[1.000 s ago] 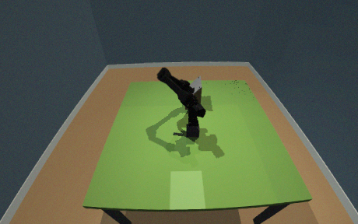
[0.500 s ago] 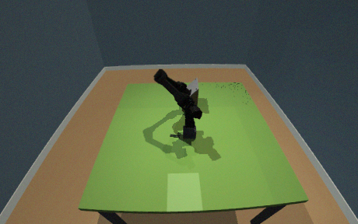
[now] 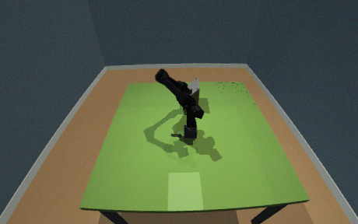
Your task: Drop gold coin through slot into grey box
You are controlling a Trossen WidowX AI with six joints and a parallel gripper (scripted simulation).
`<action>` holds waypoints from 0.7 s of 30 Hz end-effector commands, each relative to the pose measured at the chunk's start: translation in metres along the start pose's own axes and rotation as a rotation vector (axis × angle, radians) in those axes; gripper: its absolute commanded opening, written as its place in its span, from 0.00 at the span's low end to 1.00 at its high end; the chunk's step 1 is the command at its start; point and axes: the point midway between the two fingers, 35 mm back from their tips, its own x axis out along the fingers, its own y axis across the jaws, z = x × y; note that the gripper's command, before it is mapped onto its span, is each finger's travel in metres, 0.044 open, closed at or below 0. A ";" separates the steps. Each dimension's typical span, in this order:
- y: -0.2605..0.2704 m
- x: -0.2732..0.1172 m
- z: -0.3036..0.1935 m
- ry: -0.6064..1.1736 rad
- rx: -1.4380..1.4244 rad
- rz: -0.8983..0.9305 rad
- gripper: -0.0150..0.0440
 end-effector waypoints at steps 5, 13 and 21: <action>0.000 0.001 0.000 -0.001 0.000 -0.001 0.25; -0.001 0.005 0.001 -0.001 -0.008 -0.001 0.25; -0.001 0.009 0.000 0.000 -0.006 -0.001 0.25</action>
